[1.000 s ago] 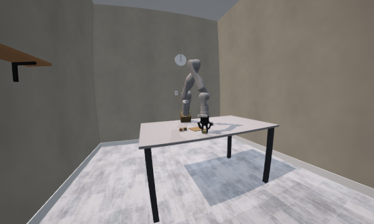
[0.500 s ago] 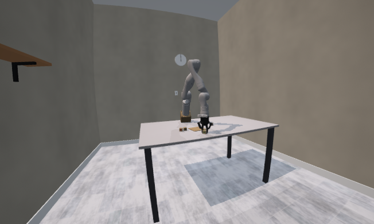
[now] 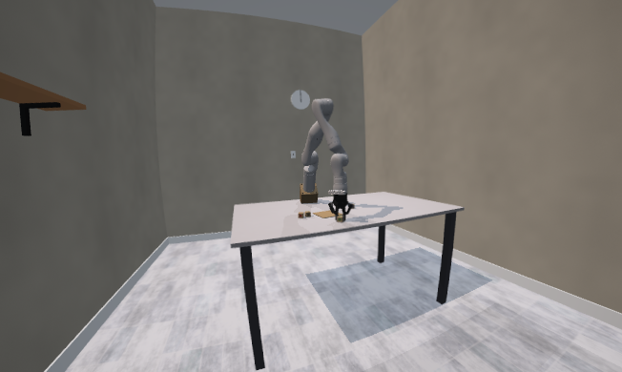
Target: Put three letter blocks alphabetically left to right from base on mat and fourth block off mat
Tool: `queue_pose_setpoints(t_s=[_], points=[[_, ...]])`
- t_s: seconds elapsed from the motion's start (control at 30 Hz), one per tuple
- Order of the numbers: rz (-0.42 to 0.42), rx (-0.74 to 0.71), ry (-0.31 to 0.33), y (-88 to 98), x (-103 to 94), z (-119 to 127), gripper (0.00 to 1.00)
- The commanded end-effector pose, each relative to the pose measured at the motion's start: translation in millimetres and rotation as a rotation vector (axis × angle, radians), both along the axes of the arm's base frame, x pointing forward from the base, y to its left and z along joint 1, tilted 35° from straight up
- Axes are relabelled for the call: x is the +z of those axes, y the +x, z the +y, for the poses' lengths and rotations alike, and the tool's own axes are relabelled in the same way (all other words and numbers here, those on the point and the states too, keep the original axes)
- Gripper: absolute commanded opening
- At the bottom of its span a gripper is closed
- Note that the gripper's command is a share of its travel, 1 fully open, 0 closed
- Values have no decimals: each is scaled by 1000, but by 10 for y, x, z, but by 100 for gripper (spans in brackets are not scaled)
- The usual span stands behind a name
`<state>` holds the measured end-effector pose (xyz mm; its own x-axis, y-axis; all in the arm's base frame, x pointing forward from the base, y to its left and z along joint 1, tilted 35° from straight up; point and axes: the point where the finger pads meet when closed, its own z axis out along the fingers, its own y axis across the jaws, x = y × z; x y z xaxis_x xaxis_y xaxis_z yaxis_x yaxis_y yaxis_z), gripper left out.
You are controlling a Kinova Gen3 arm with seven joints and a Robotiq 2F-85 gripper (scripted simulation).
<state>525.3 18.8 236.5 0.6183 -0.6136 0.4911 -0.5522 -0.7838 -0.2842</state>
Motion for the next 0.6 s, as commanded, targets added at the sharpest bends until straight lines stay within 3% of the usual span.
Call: queue_pose_setpoints(t_s=[0.0, 0.57], points=[[-3, 1, 1, -18, 46, 7, 26], [-3, 1, 1, -492, 739, 87, 26]])
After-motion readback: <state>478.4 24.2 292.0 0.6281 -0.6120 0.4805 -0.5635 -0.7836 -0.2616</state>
